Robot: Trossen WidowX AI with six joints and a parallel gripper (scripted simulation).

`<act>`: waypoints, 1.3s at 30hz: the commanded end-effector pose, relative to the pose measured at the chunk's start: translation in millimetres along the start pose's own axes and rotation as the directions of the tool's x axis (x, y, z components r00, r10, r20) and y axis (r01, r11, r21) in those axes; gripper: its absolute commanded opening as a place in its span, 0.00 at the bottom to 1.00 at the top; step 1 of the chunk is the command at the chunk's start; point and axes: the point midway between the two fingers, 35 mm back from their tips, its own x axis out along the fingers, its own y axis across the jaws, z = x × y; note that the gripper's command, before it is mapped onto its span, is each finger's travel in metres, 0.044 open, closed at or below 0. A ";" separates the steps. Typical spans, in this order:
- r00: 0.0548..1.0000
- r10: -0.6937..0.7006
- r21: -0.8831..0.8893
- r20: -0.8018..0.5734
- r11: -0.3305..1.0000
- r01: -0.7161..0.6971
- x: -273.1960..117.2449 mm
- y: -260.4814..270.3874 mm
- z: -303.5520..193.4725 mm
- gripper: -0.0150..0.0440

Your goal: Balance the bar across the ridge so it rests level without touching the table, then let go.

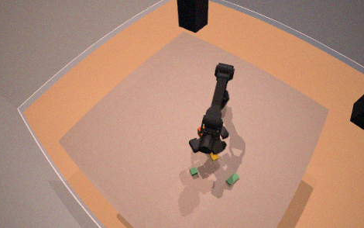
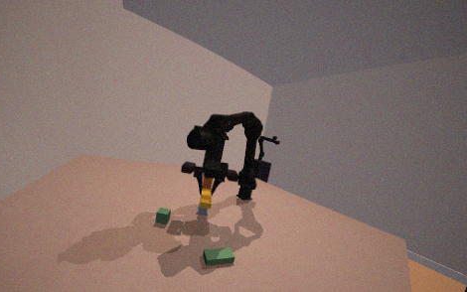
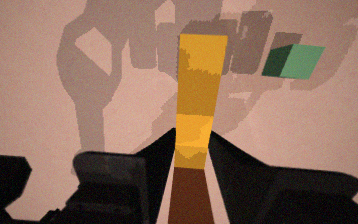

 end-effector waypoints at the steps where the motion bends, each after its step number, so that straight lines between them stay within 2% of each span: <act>1: 1.000 0.000 0.000 0.000 1.000 0.000 0.0 0.0 0.0 0.48; 3: 1.000 0.000 0.000 0.000 1.000 0.000 0.0 0.0 0.0 0.54; 39: 1.000 0.000 0.000 0.000 1.000 0.000 0.0 0.0 0.0 0.55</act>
